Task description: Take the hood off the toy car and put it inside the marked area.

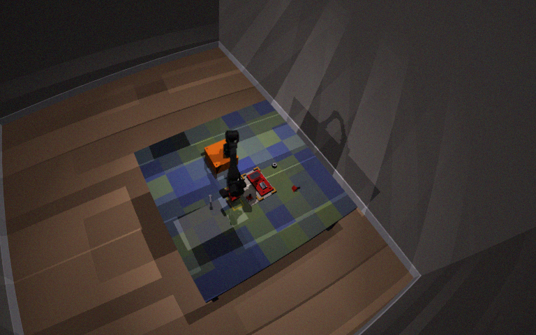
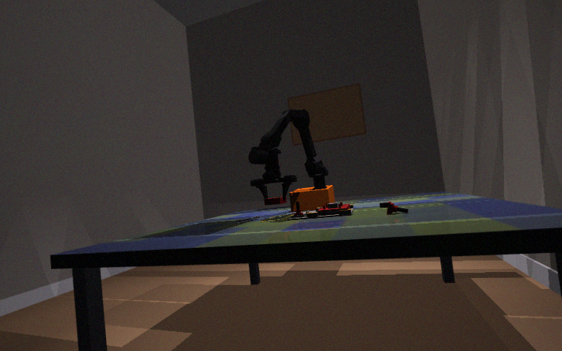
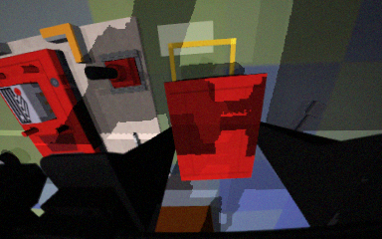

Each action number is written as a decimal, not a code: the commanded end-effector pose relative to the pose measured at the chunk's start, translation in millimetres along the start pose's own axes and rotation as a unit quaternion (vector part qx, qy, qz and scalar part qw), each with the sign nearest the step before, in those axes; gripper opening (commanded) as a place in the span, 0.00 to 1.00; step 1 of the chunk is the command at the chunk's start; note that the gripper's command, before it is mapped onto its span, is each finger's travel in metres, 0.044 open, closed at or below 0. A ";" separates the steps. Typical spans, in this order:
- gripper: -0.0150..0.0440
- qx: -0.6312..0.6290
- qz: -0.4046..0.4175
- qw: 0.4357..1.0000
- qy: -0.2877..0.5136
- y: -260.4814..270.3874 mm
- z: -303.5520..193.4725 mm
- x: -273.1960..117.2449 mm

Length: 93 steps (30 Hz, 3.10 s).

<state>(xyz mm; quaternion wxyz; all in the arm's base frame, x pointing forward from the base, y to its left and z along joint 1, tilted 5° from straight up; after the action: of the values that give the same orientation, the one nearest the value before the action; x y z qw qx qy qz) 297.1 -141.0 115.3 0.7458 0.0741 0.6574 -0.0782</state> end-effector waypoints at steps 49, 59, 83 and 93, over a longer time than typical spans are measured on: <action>0.25 -0.001 0.003 1.000 0.004 1.9 -5.7 40.2; 0.25 -0.001 0.003 1.000 0.004 1.9 -5.7 45.1; 0.25 -0.001 0.003 1.000 0.004 2.1 -6.1 56.9; 0.43 -0.003 0.001 1.000 0.003 1.4 -4.7 57.1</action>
<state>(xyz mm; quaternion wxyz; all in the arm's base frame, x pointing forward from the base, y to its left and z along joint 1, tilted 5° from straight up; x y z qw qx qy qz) 299.9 -139.7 57.9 0.7444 0.0725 0.6596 -0.0750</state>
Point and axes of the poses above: the point midway between the two fingers, 35 mm back from their tips, its own x axis out along the fingers, its own y axis across the jaws, z = x × y, the point moved 8 cm from there along -x, back along the fingers, and after that the axes turned 13 degrees about x, right-handed, at the moved point
